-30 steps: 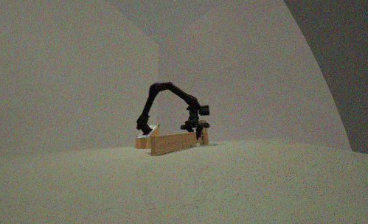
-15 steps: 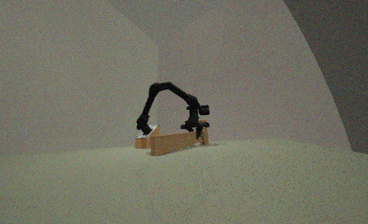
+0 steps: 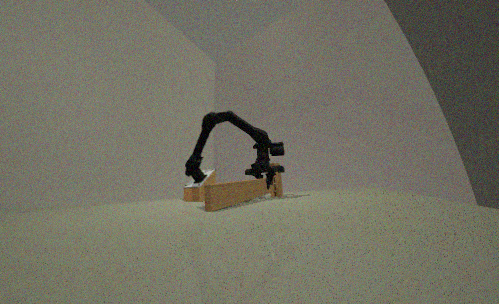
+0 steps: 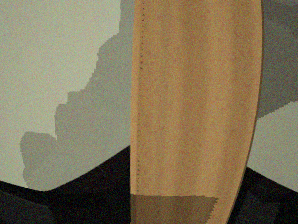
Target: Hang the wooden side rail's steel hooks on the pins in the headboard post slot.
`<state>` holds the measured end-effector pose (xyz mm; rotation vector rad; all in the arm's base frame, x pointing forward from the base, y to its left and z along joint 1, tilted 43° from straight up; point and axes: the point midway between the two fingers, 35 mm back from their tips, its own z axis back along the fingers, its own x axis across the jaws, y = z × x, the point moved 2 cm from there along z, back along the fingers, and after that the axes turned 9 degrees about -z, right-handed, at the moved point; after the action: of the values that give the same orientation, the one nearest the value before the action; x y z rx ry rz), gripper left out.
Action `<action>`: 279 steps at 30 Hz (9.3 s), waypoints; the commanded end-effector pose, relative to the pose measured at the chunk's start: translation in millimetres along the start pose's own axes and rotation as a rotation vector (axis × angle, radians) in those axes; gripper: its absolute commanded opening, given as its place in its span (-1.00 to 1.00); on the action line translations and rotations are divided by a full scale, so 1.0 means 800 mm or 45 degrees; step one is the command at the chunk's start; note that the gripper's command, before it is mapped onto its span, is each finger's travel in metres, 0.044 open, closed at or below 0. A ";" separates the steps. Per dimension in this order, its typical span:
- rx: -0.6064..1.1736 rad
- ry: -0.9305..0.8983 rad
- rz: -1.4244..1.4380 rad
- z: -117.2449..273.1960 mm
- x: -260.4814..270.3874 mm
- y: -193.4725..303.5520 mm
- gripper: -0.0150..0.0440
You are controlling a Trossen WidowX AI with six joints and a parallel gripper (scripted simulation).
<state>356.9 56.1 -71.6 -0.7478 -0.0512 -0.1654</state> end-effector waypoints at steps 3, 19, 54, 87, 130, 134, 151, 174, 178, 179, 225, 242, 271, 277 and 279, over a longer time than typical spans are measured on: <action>0.010 -0.020 -0.002 0.007 0.003 0.005 -0.49; 0.010 -0.020 -0.002 0.005 0.005 0.008 -0.49; 0.010 -0.020 -0.002 0.005 0.003 0.012 -0.49; 0.011 -0.020 -0.002 0.005 0.002 0.016 -0.49; 0.011 -0.020 -0.002 0.005 0.000 0.022 -0.49; 0.011 -0.020 -0.002 0.005 0.000 0.022 -0.49; 0.011 -0.020 -0.002 0.006 0.001 0.024 -0.49; 0.011 -0.020 -0.002 0.005 0.000 0.027 -0.49; 0.011 -0.020 -0.002 0.006 0.000 0.027 -0.49; 0.011 -0.020 -0.002 0.006 0.000 0.028 -0.49; 0.012 -0.020 -0.002 0.005 -0.002 0.033 -0.49; 0.012 -0.020 -0.002 0.006 -0.001 0.035 -0.49; 0.012 -0.020 -0.002 0.004 -0.002 0.038 -0.49; 0.012 -0.020 -0.002 0.003 -0.002 0.038 -0.49; 0.012 -0.020 -0.002 0.002 -0.002 0.038 -0.49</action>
<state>359.0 74.2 -91.1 -0.7491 -0.0561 -0.1642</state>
